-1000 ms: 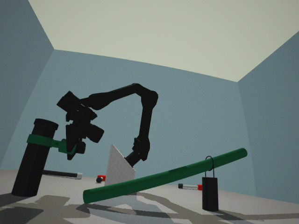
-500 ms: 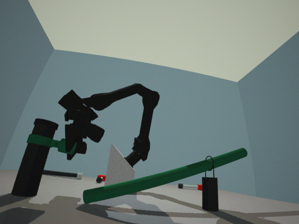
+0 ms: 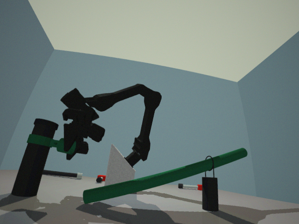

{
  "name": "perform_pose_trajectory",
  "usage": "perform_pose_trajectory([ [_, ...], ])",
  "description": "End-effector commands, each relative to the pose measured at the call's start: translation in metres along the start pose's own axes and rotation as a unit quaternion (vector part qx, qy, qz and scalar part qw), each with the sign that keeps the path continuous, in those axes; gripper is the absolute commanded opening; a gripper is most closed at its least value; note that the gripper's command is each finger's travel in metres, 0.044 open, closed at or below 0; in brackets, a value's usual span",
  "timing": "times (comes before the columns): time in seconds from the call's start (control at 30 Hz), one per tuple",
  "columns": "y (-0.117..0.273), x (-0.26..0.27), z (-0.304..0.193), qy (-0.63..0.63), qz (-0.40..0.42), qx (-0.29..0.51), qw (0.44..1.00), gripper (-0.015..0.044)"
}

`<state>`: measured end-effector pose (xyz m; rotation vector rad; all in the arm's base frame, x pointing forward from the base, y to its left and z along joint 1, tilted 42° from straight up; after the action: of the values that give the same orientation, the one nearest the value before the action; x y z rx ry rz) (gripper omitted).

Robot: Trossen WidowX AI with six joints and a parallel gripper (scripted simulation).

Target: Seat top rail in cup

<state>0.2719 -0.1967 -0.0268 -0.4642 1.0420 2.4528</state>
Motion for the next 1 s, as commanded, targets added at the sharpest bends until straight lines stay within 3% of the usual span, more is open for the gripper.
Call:
perform_pose_trajectory([
  [0.0, -0.0008, -0.0028, 0.0013, -0.009, 0.0, 0.009, 1.0, 0.0],
  [0.97, -0.0025, -0.0046, 0.0029, -0.023, 0.001, 0.014, 1.0, 0.0],
])
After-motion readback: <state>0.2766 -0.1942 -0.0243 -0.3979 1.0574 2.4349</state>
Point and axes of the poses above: the point midway between the two fingers, 35 mm back from their tips, its own y axis back along the fingers, its own x axis across the jaws, z = x × y, the point moved 10 cm from there along y, back along the fingers, and after that the axes turned 1 degree about -y, right-handed, at the moved point
